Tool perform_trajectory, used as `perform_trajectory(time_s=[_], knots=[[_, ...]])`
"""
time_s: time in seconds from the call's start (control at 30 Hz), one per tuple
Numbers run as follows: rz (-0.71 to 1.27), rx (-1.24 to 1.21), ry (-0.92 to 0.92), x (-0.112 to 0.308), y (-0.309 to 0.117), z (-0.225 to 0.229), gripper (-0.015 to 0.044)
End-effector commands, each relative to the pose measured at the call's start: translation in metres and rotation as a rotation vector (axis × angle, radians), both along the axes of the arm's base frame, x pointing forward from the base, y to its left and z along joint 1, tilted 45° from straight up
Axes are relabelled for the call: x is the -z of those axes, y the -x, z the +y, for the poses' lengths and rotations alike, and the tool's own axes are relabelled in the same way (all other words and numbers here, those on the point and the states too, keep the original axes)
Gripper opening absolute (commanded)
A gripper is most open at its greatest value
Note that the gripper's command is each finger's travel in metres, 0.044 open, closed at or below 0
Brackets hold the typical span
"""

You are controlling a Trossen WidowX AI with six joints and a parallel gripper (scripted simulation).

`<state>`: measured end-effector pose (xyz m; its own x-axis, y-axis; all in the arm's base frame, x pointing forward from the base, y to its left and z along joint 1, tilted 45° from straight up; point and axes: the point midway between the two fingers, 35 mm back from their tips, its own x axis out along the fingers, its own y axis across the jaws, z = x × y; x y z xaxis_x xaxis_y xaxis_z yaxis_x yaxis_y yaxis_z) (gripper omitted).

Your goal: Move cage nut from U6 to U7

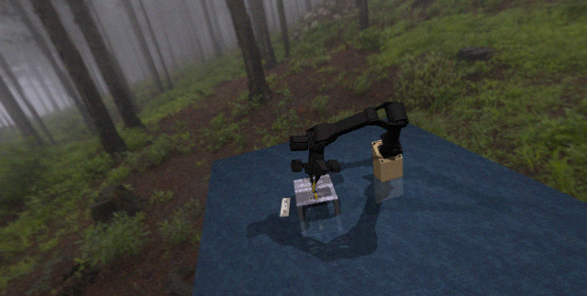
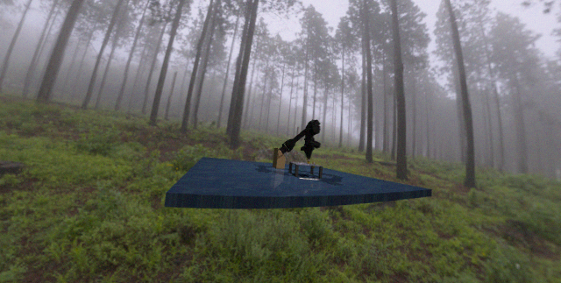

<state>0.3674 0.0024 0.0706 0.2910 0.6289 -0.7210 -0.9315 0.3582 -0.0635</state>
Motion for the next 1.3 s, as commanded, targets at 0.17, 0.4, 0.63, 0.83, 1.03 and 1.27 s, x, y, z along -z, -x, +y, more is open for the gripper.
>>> perform_trajectory(time_s=[0.17,0.4,0.63,0.83,1.03,1.27], knots=[[-0.003,-0.004,-0.002,-0.0018,0.0003,-0.0008,0.0027],[-0.003,-0.004,-0.002,-0.0026,0.0004,-0.0016,0.0027],[-0.003,-0.004,-0.002,-0.0034,0.0005,-0.0024,0.0027],[-0.002,-0.004,-0.001,-0.0041,0.0006,-0.0031,0.0027],[-0.002,-0.004,-0.001,-0.0048,0.0006,-0.0038,0.0027],[-0.002,-0.004,-0.001,-0.0057,0.0008,-0.0047,0.0027]])
